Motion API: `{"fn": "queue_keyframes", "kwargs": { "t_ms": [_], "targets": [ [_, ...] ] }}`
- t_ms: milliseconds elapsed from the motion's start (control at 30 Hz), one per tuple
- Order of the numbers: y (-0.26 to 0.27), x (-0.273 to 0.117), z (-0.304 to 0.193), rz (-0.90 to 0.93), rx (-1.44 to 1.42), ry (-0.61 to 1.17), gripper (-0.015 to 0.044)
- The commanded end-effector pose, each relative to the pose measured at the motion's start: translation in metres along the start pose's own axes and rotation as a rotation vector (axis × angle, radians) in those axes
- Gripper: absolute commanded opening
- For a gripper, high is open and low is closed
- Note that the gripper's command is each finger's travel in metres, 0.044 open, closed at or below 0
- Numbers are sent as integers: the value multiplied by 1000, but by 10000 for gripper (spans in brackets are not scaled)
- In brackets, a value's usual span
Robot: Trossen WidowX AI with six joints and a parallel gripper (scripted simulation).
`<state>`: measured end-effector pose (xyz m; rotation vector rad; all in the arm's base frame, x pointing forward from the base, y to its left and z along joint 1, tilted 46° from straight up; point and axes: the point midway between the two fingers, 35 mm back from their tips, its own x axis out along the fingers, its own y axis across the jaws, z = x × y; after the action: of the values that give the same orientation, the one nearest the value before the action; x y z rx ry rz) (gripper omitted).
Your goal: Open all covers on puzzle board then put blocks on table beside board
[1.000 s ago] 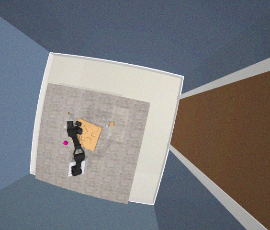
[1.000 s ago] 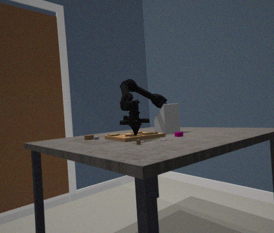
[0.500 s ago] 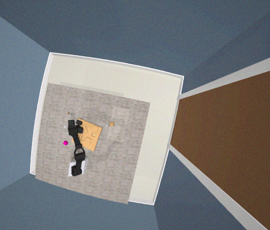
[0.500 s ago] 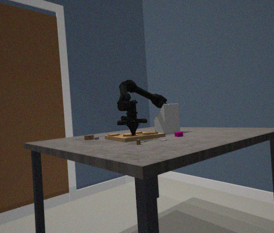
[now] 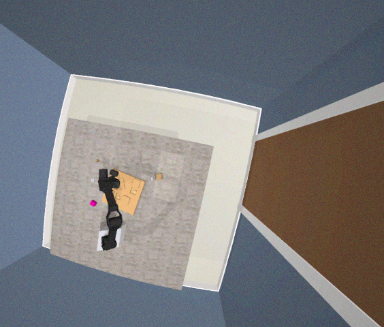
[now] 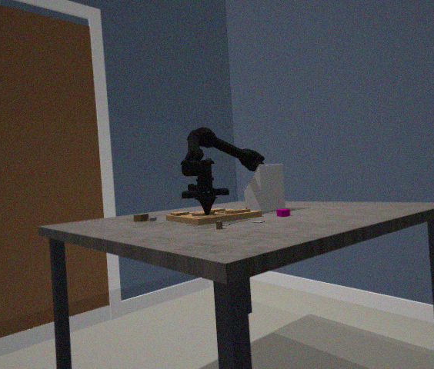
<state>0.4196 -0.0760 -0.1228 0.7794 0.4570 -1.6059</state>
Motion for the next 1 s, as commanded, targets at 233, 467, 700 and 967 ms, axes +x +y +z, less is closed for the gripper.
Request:
{"fn": "queue_keyframes", "kwargs": {
  "t_ms": [233,467,700,967],
  "targets": [
    [11,2,12,-2,1,-6,0],
    [14,2,16,-2,1,-7,0],
    [19,2,23,-2,1,-7,0],
    [24,1,32,-2,1,-7,0]
  ]
}}
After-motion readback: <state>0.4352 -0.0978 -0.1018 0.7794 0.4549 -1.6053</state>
